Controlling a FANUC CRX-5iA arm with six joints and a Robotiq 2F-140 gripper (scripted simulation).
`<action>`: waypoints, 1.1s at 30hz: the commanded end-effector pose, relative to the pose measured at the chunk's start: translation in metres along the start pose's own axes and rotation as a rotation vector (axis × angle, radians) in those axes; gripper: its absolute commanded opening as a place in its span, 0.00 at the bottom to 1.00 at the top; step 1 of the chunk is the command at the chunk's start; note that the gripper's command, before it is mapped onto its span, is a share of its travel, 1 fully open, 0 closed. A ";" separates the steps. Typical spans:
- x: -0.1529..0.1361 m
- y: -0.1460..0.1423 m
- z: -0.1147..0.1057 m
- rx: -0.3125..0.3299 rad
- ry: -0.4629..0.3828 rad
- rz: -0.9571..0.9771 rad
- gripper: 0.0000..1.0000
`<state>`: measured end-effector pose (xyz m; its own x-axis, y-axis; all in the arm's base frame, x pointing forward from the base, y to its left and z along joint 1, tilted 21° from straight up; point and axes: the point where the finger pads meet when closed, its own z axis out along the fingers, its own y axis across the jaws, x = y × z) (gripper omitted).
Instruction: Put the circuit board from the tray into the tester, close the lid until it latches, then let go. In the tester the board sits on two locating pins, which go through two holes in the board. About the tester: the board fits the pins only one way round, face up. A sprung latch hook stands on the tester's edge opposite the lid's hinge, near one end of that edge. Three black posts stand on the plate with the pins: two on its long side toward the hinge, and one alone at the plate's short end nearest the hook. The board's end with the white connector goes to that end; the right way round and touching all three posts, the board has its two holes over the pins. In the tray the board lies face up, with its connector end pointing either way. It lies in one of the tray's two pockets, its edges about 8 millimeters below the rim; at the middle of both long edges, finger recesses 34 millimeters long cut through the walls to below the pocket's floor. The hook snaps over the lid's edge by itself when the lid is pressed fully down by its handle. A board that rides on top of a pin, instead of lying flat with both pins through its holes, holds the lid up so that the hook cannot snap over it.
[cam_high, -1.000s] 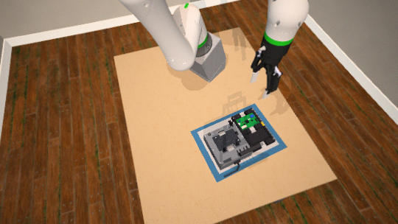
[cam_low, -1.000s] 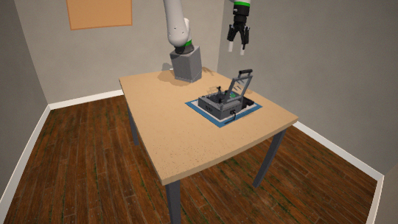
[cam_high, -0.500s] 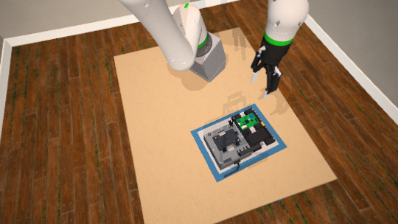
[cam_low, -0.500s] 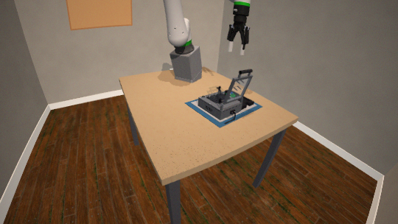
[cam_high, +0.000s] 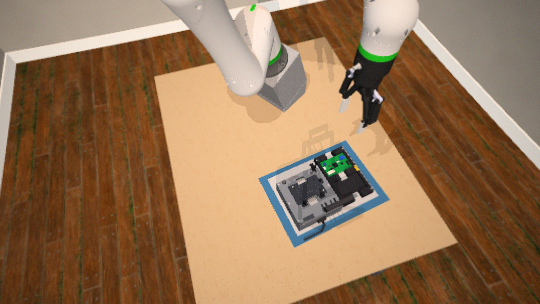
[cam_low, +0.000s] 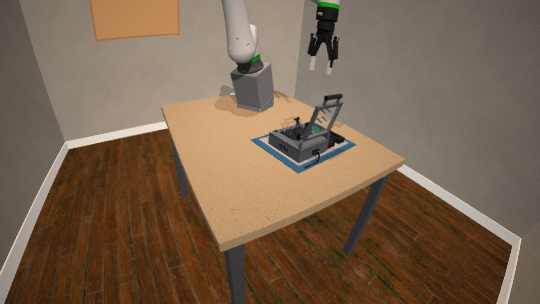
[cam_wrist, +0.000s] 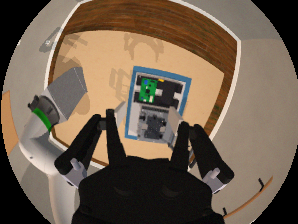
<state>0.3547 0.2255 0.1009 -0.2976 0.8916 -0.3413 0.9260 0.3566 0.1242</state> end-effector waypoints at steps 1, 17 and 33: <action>0.000 0.000 0.000 0.000 0.001 -0.099 0.58; 0.000 0.000 0.000 0.000 0.001 -0.595 0.58; 0.000 0.000 0.000 0.000 0.001 -1.067 0.58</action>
<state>0.3547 0.2255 0.1009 -0.9182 0.2441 -0.3120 0.3146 0.9280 -0.1995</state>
